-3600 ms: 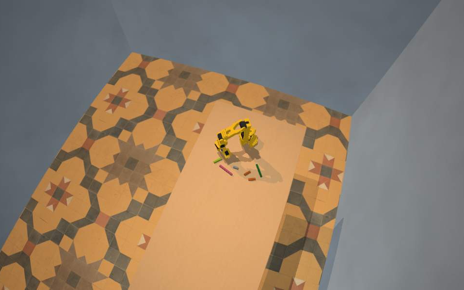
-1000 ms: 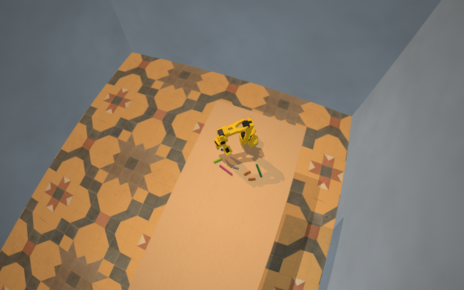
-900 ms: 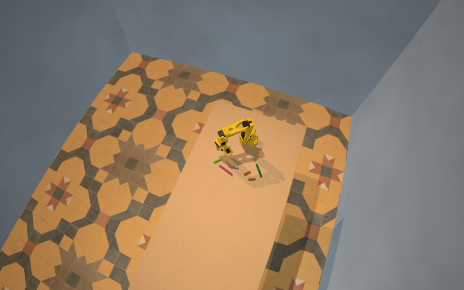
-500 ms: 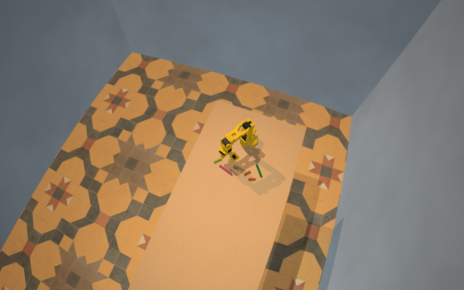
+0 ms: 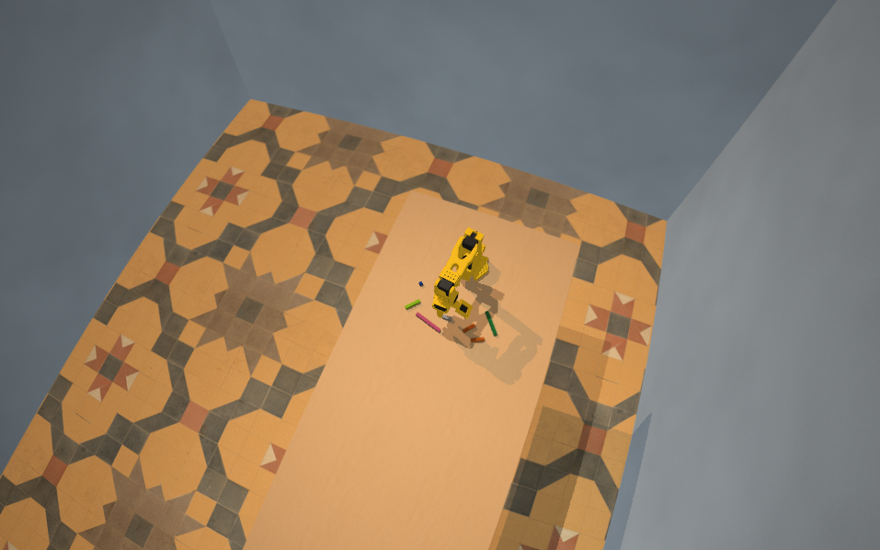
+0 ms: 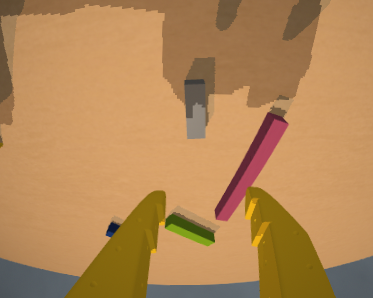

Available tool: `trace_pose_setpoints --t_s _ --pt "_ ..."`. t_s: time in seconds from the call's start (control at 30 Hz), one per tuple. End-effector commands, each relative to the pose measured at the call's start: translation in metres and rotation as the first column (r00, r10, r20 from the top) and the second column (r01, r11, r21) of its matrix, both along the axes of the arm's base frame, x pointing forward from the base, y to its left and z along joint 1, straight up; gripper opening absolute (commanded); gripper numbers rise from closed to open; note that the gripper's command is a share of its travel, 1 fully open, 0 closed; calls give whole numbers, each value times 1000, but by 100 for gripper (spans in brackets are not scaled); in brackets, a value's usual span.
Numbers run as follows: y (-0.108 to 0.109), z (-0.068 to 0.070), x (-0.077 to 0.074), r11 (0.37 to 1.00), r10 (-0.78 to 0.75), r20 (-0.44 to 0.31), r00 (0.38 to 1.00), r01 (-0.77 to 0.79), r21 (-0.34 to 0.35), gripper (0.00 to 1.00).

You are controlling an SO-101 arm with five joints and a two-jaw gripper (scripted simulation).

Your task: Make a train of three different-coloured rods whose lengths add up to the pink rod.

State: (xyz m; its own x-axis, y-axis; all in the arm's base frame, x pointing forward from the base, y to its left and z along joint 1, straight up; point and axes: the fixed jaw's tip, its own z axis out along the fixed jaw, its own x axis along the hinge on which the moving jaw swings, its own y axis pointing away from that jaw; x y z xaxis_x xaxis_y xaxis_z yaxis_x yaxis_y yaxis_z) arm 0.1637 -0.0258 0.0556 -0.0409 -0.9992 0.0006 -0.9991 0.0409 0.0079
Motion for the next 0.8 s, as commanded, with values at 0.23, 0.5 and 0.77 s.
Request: trace_pose_setpoints --t_s 0.23,0.5,0.77 --pt "13 8 9 998 57 54 997 -57 -6 19" --pt "13 8 9 998 57 54 997 -57 -6 19" --pt "13 8 9 998 57 54 997 -57 -6 19"
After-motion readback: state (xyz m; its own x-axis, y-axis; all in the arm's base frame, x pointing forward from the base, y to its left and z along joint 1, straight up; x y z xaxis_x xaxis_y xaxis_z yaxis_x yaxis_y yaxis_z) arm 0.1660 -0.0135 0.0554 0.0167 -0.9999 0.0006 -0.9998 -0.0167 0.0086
